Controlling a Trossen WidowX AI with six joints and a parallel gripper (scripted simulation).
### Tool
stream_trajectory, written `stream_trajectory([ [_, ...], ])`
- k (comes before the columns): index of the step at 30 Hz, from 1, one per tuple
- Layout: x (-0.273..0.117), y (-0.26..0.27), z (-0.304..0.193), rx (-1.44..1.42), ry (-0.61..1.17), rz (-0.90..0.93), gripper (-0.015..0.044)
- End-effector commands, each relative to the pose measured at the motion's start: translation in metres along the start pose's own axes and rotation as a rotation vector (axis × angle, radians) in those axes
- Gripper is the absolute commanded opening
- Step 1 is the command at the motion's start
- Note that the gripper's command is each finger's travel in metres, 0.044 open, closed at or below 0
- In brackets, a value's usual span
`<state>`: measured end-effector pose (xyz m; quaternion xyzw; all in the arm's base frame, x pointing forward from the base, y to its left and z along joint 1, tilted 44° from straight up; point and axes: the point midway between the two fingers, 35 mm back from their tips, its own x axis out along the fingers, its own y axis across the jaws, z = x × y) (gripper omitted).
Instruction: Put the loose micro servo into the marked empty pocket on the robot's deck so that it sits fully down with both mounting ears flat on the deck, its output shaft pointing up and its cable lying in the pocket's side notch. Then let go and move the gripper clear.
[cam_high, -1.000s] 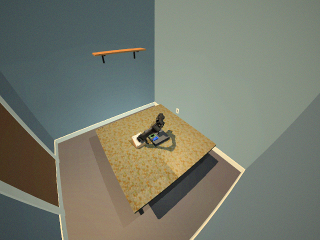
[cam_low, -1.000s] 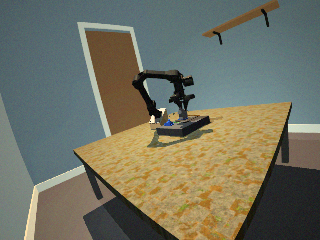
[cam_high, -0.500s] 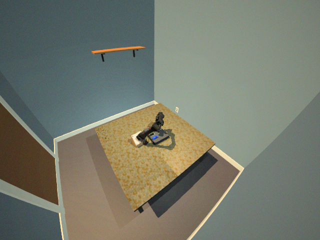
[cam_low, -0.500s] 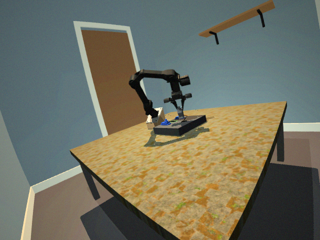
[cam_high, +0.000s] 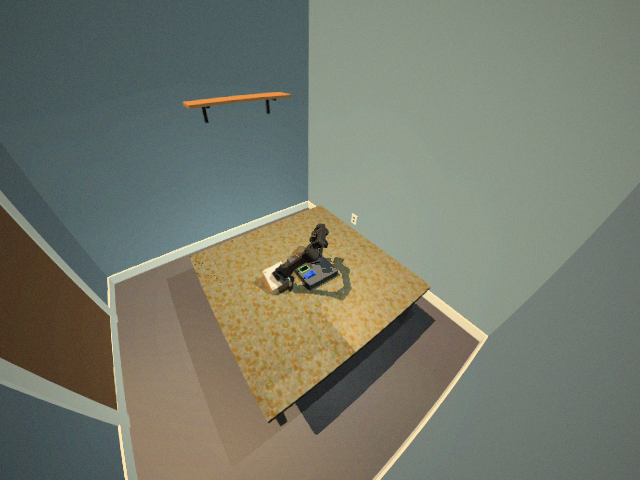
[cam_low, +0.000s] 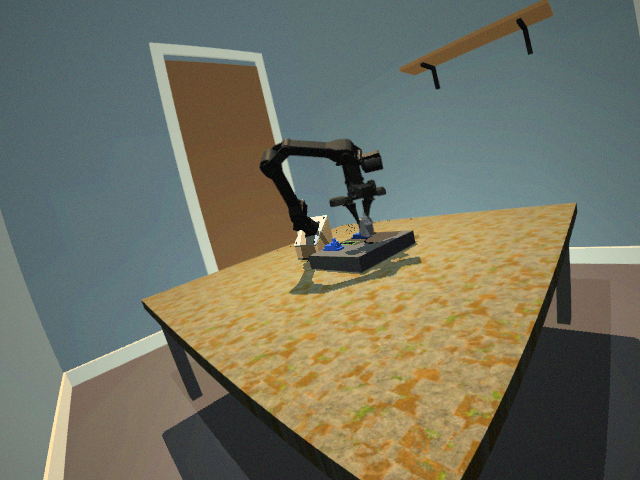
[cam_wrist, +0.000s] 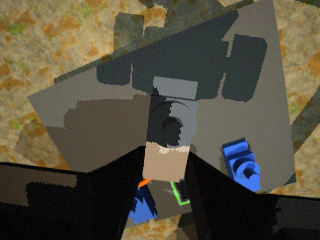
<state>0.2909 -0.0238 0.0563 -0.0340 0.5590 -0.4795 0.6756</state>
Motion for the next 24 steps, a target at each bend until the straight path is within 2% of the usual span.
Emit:
stream_trajectory([
  [1, -0.001, -0.001, 0.0, -0.15, -0.006, 0.0, 0.0],
  [11, -0.001, -0.001, 0.0, -0.472, -0.005, -0.001, 0.0],
  [24, -0.001, -0.009, -0.016, -0.478, -0.005, -0.001, 0.0],
])
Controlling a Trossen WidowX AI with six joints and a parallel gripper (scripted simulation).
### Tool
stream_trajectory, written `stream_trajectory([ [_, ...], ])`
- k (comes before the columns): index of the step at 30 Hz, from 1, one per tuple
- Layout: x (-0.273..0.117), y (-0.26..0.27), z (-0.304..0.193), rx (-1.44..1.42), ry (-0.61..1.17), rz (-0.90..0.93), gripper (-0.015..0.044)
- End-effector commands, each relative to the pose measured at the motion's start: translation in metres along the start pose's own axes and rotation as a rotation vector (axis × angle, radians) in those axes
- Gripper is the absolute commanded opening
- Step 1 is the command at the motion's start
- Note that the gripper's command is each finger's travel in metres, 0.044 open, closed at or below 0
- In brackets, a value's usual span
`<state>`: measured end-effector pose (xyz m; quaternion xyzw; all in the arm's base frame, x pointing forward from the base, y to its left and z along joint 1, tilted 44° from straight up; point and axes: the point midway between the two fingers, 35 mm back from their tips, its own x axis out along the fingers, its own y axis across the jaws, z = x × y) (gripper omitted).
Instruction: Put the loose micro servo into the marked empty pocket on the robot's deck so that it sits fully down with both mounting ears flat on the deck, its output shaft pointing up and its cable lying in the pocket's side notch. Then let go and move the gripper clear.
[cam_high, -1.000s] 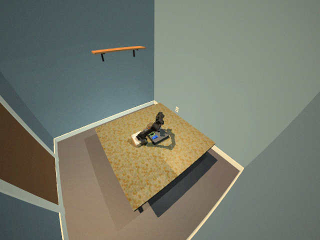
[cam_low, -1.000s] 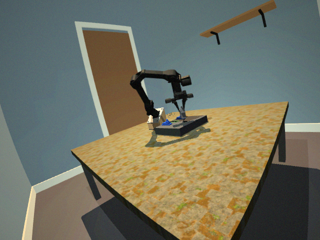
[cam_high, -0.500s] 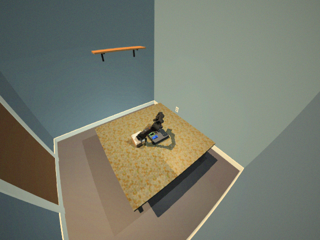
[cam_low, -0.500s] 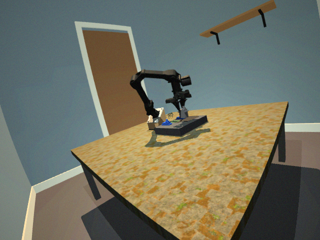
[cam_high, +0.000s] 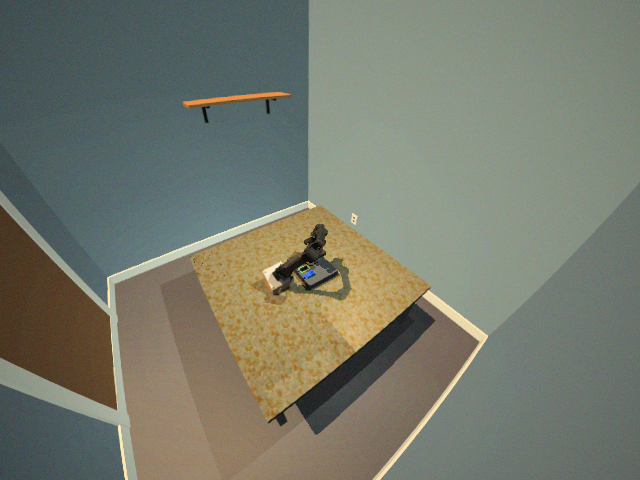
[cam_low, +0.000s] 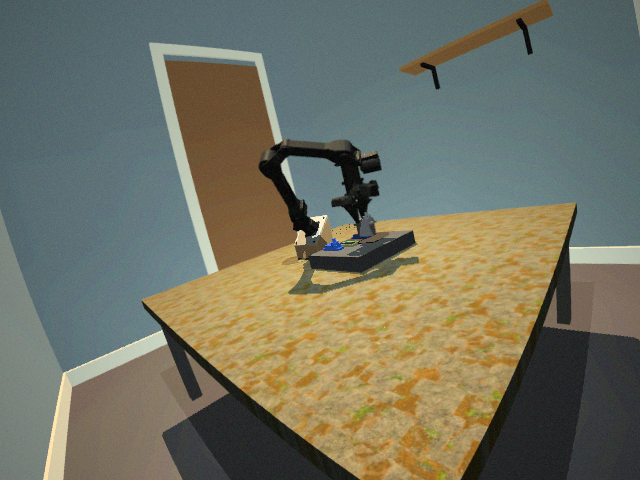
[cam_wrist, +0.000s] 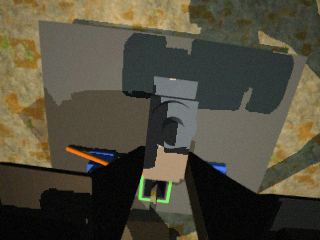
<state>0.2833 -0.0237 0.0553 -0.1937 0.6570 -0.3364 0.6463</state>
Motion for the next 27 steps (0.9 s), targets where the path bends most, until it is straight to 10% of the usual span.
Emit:
stream_trajectory([
  [1, -0.002, 0.0, -0.015, -0.002, -0.008, 0.004, 0.0],
  [27, 0.002, 0.001, -0.102, -0.005, -0.005, 0.004, 0.0],
])
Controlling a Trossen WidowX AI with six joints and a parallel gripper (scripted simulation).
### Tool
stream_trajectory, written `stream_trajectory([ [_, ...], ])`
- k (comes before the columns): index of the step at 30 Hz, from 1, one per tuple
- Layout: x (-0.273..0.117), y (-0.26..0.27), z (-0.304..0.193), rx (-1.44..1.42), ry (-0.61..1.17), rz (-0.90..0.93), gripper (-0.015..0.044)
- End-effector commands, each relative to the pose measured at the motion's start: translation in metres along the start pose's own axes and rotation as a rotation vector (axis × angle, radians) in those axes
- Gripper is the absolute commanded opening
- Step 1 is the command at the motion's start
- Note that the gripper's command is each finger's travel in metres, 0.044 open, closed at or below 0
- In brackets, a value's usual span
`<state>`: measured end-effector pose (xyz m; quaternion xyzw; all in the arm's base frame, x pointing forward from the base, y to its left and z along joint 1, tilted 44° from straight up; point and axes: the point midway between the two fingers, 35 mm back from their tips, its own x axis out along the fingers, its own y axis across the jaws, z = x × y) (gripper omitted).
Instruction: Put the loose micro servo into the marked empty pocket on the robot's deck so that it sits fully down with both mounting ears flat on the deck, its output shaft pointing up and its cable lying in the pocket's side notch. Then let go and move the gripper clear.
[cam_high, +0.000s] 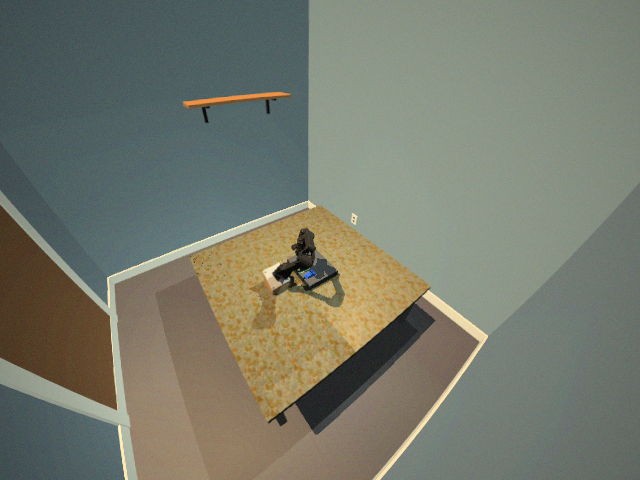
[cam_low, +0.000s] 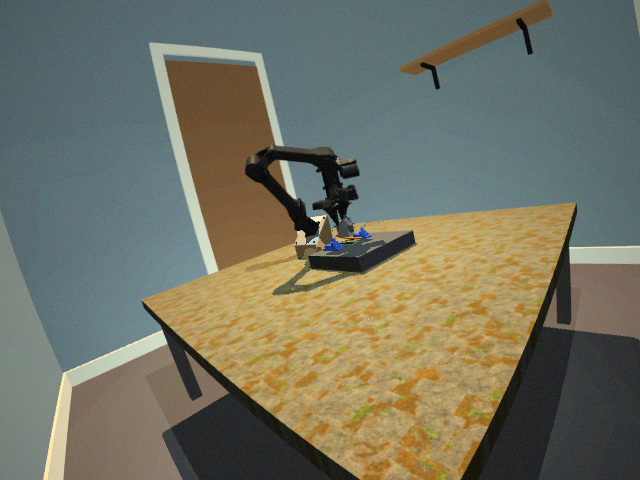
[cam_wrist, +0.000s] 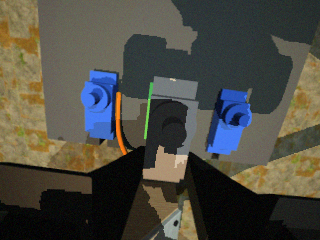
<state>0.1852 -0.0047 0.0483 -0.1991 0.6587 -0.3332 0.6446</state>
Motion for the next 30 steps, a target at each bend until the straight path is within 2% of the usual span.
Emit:
stream_trajectory([
  [1, 0.003, 0.0, -0.002, 0.008, -0.004, 0.007, 0.0],
  [30, 0.025, 0.0, -0.001, 0.008, -0.005, 0.006, 0.0],
])
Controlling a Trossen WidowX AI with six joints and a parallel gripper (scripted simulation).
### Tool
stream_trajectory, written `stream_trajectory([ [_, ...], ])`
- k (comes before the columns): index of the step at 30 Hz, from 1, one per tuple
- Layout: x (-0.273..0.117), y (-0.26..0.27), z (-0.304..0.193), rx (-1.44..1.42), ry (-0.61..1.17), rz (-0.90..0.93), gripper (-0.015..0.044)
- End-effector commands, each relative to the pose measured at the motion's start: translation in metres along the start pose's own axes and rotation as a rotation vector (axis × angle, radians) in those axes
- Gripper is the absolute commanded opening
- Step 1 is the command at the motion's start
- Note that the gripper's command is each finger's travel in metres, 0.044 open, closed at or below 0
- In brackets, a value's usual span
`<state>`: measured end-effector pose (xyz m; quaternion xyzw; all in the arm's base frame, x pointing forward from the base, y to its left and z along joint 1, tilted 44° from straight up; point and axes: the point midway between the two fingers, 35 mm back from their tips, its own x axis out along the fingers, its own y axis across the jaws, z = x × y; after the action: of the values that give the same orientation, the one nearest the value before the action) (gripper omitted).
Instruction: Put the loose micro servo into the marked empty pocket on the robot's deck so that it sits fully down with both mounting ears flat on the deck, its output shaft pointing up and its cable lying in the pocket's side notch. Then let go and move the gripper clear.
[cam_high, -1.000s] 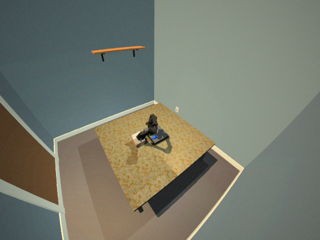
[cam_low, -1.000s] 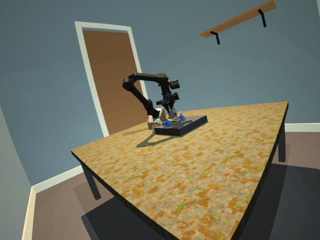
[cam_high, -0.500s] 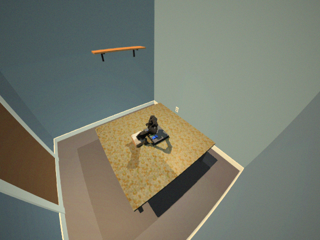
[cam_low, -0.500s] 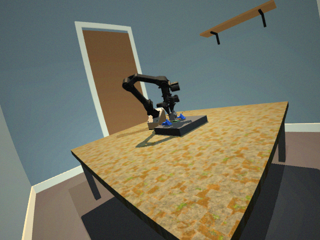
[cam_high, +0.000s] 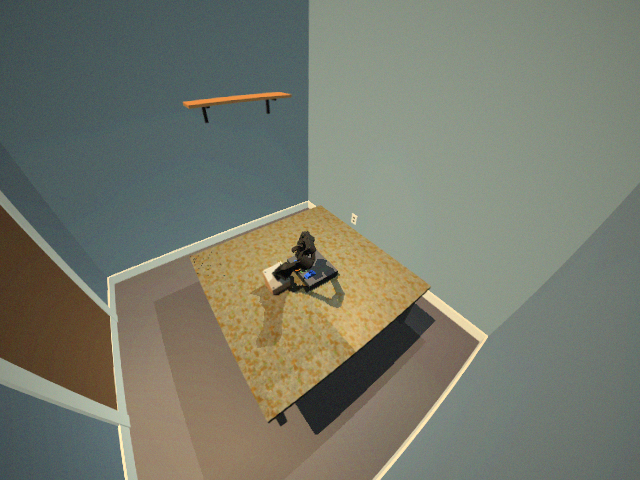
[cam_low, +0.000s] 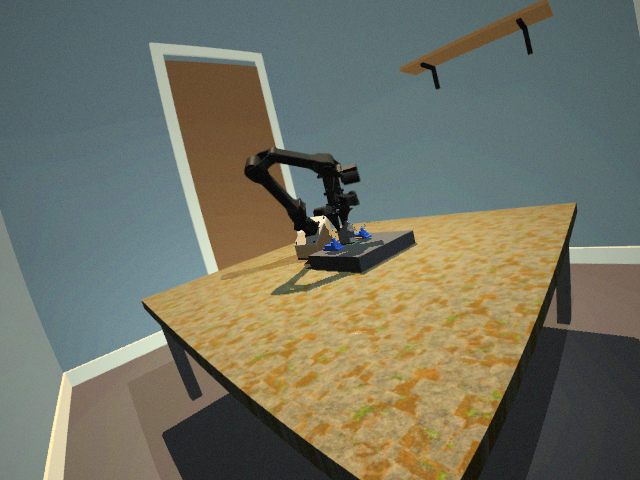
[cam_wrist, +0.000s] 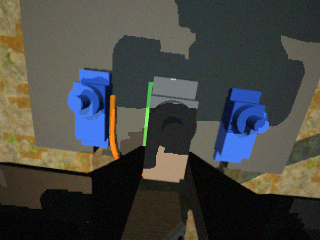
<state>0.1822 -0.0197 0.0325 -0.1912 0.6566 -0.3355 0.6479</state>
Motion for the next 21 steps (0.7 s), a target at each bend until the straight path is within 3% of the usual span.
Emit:
stream_trajectory([
  [1, 0.004, 0.0, 0.0, -0.008, -0.004, -0.003, 0.0],
  [21, 0.02, 0.0, 0.0, -0.008, -0.004, -0.003, 0.0],
])
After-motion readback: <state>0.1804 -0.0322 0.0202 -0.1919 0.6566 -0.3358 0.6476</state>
